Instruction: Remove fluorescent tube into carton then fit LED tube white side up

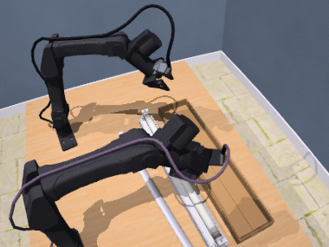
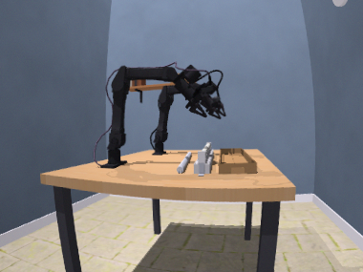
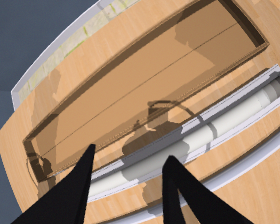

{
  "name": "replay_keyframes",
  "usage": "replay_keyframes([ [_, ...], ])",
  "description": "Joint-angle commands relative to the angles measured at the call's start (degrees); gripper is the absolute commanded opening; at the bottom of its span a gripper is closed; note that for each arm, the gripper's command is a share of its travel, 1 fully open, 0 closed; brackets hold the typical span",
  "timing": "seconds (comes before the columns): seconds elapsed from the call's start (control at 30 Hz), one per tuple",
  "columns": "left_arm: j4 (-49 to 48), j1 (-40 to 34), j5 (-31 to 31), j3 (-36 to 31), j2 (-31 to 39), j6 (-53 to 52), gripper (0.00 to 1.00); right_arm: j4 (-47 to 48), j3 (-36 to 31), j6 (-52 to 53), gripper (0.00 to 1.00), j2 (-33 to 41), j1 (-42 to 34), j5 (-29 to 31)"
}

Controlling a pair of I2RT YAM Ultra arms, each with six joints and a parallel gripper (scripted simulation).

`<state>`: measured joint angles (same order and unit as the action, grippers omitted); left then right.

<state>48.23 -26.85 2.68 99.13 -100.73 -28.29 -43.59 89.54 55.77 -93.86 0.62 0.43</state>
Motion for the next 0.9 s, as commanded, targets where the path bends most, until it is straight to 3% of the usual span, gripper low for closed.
replay_keyframes([
  [0.0, -8.8, 3.7, -1.5, -3.1, 6.4, 5.8, 0.49, 6.3, -0.7, -10.2, 0.49, 5.3, -0.5, 1.2],
  [0.07, -8.8, 3.7, -1.5, -3.1, 6.4, 5.8, 0.49, 6.3, -0.7, -10.2, 0.49, 5.3, -0.5, 1.2],
  [0.1, -11.0, 2.3, -1.8, -6.1, 5.1, 6.7, 0.49, 9.8, -4.6, -12.5, 0.49, 5.4, -0.1, -0.2],
  [0.3, -17.9, 7.6, -0.1, -11.5, 13.2, 10.2, 0.49, 16.3, -8.9, -19.4, 0.49, 12.1, -0.5, -0.3],
  [0.57, -30.8, 16.3, -3.2, -21.7, 25.7, 19.2, 0.49, 23.8, -13.0, -35.4, 0.49, 21.1, -0.6, 1.3],
  [0.63, -30.8, 16.3, -3.2, -21.7, 25.7, 19.2, 0.49, 23.8, -13.0, -35.4, 0.49, 21.1, -0.6, 1.3],
  [0.67, -32.3, 14.6, -3.2, -24.4, 23.0, 19.4, 0.49, 28.2, -18.0, -37.5, 0.49, 19.9, 0.1, -0.9],
  [0.87, -41.0, 20.6, -2.8, -30.1, 32.9, 24.3, 0.49, 36.6, -22.3, -47.3, 0.49, 28.7, -0.3, 0.0],
])
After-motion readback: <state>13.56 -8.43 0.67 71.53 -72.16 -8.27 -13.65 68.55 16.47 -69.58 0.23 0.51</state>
